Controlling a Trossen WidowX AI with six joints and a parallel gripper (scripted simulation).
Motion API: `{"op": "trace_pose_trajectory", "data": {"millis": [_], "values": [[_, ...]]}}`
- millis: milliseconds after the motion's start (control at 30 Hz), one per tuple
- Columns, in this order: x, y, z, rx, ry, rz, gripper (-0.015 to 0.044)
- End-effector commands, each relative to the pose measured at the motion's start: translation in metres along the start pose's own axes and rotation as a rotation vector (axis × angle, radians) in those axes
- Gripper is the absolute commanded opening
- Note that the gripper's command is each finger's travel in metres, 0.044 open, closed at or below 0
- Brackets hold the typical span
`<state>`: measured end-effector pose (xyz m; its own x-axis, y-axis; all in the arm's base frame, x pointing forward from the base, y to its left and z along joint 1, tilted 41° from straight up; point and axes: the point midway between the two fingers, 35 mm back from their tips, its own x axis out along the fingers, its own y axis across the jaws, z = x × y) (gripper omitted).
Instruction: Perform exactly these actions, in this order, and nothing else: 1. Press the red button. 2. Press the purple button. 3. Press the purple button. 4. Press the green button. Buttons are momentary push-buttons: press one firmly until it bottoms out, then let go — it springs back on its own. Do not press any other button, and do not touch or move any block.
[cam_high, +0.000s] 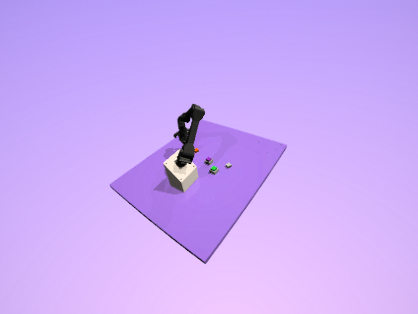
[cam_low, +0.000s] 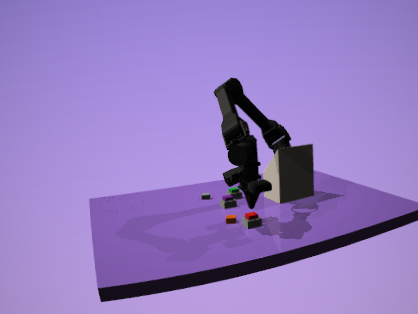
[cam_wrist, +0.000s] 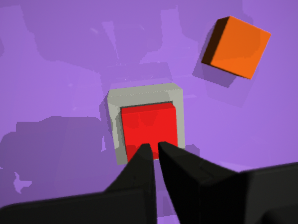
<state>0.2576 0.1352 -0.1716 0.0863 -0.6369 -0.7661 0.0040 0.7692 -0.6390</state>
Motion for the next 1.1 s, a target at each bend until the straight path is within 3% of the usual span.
{"op": "trace_pose_trajectory", "data": {"millis": [0, 400, 1067], "values": [[0.007, -0.001, 0.0, -0.003, -0.003, -0.003, 0.002], [0.026, -0.001, 0.0, -0.003, -0.003, -0.005, 0.002], [0.021, -0.001, 0.0, 0.0, 0.0, -0.001, 0.002]]}}
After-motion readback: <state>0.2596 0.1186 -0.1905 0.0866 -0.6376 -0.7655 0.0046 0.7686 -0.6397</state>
